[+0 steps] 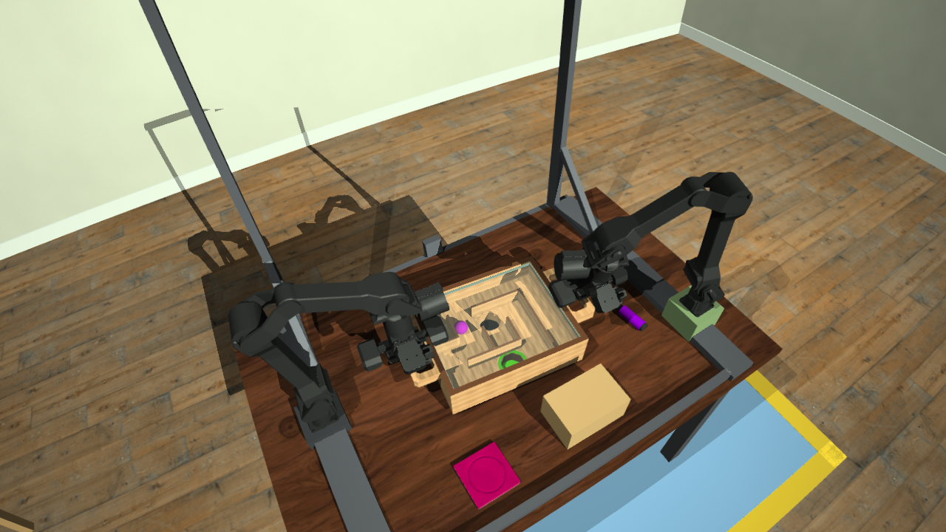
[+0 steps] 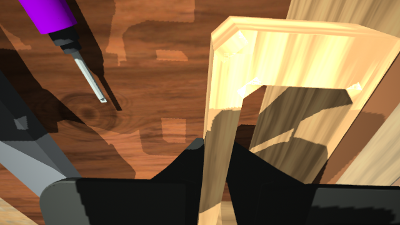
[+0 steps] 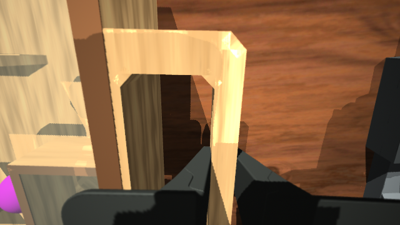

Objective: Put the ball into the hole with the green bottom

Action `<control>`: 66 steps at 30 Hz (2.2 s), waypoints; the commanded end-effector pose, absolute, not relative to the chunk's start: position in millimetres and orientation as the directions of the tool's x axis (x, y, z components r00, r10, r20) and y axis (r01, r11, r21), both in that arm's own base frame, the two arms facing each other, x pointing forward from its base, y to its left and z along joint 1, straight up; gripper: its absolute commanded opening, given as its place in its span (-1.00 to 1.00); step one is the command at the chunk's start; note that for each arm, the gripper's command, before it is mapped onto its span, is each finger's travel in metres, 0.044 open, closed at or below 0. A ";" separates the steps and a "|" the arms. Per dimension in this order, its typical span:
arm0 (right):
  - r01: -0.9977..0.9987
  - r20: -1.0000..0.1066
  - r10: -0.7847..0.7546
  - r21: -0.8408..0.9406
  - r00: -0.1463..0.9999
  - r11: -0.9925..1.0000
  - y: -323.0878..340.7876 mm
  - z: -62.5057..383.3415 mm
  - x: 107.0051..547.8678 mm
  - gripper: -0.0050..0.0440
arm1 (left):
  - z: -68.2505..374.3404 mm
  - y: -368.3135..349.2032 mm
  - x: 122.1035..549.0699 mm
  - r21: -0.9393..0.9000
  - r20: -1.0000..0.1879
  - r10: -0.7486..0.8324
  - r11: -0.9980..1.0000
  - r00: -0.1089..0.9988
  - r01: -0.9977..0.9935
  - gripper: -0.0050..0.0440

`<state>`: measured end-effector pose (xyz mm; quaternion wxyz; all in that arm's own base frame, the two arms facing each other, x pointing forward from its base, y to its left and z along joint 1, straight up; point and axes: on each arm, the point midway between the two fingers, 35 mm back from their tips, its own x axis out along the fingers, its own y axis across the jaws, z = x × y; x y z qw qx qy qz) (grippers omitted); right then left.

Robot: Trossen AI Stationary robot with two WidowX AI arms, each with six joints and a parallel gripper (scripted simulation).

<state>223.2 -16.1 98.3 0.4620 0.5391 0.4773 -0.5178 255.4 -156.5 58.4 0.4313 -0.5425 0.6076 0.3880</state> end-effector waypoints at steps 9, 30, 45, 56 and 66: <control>0.992 -0.998 -0.004 0.058 0.058 -0.114 -10.9 101.3 219.4 -1.00 | 81.2 -167.9 260.2 0.000 -0.947 -0.318 0.120 -0.038 -0.993 -1.00; 0.993 -0.998 0.051 0.019 0.025 -0.113 -13.9 121.4 229.6 -1.00 | 67.8 -163.9 251.6 -0.061 -0.928 -0.373 0.118 0.012 -0.991 -1.00; 0.990 -0.996 -0.041 0.089 0.085 -0.114 -8.3 107.5 226.8 -1.00 | 85.1 -169.4 256.4 0.006 -0.958 -0.284 0.119 -0.040 -0.993 -1.00; 0.993 -0.997 0.057 0.046 0.053 -0.111 -14.5 103.9 221.2 -1.00 | 83.1 -163.0 259.4 -0.031 -0.924 -0.383 0.122 -0.019 -0.992 -1.00; 0.988 -0.994 -0.001 0.106 0.107 -0.113 -11.7 103.5 225.5 -1.00 | 89.8 -167.3 258.3 0.020 -0.943 -0.328 0.124 -0.060 -0.992 -1.00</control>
